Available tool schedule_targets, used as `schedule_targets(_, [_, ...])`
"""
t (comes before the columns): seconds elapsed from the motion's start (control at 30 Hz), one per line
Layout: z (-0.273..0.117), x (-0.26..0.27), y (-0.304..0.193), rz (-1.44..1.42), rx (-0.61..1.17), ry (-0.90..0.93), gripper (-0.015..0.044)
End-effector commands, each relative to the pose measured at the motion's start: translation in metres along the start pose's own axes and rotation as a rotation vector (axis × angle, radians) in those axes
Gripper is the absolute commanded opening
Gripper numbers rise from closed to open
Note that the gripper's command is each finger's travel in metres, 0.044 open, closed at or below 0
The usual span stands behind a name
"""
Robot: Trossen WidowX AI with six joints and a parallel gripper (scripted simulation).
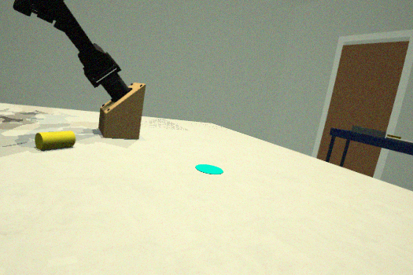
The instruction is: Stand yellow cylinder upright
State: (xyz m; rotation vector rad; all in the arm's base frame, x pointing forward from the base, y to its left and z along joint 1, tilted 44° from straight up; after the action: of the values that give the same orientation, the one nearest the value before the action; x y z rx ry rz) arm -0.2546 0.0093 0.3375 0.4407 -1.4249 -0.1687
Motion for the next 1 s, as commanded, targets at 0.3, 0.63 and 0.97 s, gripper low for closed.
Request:
schedule_targets(0.3, [-0.017, -0.035, 0.052, 0.024, -0.233, -0.202, 0.0309])
schedule_targets(0.63, [-0.057, -0.073, 0.107, 0.071, -0.510, -0.433, 0.0309])
schedule_targets(0.97, [-0.116, -0.105, 0.147, 0.154, -0.786, -0.663, 0.0309])
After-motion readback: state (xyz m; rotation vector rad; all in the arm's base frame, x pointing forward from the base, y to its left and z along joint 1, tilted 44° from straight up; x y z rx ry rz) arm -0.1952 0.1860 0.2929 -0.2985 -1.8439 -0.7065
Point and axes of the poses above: the point midway between the two fingers, 35 mm back from their tips, its own z axis out along the fingers, its own x axis across the jaws, y = z × x, the point moved 7 cm from there along -z, back along the fingers, and after that the axes turned 13 degrees about z, right-handed, at the moved point
